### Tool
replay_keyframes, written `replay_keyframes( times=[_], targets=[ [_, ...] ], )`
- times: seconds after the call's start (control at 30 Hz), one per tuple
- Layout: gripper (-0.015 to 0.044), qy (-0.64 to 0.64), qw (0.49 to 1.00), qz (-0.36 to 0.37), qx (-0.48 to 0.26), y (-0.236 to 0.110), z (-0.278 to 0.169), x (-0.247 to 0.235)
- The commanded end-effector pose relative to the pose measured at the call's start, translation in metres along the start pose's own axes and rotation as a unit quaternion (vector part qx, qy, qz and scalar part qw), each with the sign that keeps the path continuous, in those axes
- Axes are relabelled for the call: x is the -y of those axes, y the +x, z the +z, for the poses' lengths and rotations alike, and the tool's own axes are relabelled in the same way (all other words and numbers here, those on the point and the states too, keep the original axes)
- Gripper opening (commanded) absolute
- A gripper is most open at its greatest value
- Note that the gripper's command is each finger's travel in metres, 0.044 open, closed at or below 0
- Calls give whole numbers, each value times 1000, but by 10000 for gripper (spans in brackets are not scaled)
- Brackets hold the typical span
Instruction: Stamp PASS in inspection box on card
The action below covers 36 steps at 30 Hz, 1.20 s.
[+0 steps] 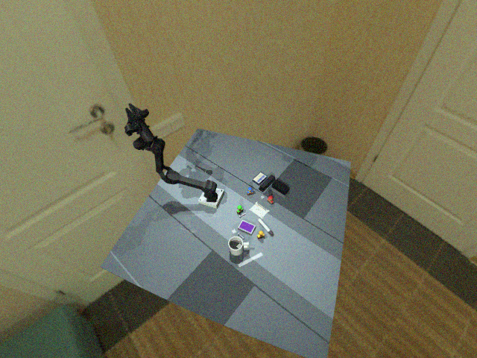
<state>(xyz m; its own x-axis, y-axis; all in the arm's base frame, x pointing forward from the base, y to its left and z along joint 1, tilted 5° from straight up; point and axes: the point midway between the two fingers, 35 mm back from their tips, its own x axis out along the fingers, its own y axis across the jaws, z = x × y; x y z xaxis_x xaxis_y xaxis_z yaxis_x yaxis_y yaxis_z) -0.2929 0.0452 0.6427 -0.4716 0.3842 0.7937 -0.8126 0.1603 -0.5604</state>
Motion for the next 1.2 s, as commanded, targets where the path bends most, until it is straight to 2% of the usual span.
replay_keyframes(
  times=[0.0,0.27,0.53,0.87,1.17],
  targets=[
    [226,-15,996,-90,-14,-9,-20,67],
    [226,-32,965,-252,-61,-49,-60,179],
    [226,-42,909,-401,-108,-121,-97,274],
    [226,-53,793,-570,-210,-243,-147,359],
    [226,-45,643,-691,-328,-377,-187,391]
  ],
)
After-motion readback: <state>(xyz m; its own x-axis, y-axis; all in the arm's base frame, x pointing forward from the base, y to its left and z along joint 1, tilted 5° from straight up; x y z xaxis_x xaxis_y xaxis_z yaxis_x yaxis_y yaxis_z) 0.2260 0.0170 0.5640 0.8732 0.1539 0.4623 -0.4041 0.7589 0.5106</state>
